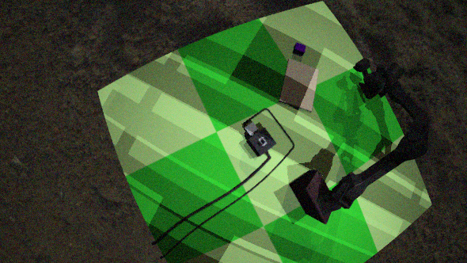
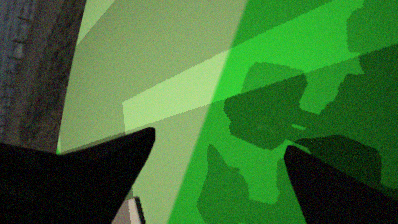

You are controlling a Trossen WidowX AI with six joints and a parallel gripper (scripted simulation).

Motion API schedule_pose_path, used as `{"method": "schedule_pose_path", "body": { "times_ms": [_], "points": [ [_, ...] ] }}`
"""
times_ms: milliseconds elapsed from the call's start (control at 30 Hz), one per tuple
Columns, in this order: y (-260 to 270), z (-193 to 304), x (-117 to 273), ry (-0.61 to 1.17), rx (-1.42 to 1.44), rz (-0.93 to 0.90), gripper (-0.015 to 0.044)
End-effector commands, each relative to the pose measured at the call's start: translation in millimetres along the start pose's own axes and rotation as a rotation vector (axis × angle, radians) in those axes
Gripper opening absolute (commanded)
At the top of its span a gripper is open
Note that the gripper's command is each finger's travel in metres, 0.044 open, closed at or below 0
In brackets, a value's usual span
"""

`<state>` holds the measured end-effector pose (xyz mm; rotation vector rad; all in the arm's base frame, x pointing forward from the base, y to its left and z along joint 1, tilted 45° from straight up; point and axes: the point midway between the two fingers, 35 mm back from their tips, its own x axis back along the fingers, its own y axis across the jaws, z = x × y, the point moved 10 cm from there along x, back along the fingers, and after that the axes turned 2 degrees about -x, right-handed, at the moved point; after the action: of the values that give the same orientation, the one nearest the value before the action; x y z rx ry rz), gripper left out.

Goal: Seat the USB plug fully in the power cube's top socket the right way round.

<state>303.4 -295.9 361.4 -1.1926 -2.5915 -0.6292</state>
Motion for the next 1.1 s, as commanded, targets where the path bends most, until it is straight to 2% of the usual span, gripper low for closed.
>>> {"method": "schedule_pose_path", "body": {
  "times_ms": [0,300,567,700,867,1000,1067],
  "points": [
    [41,46,-12,0.137,-0.07,-0.007,0.044],
    [127,181,-9,0.455,-0.244,0.131,0.044],
    [182,312,54,0.612,-0.241,0.342,0.044],
    [191,379,100,0.591,-0.19,0.464,0.044],
    [183,451,158,0.479,-0.115,0.559,0.044],
    [166,492,200,0.345,-0.06,0.566,0.044],
    [163,497,206,0.322,-0.052,0.561,0.044]
  ]
}}
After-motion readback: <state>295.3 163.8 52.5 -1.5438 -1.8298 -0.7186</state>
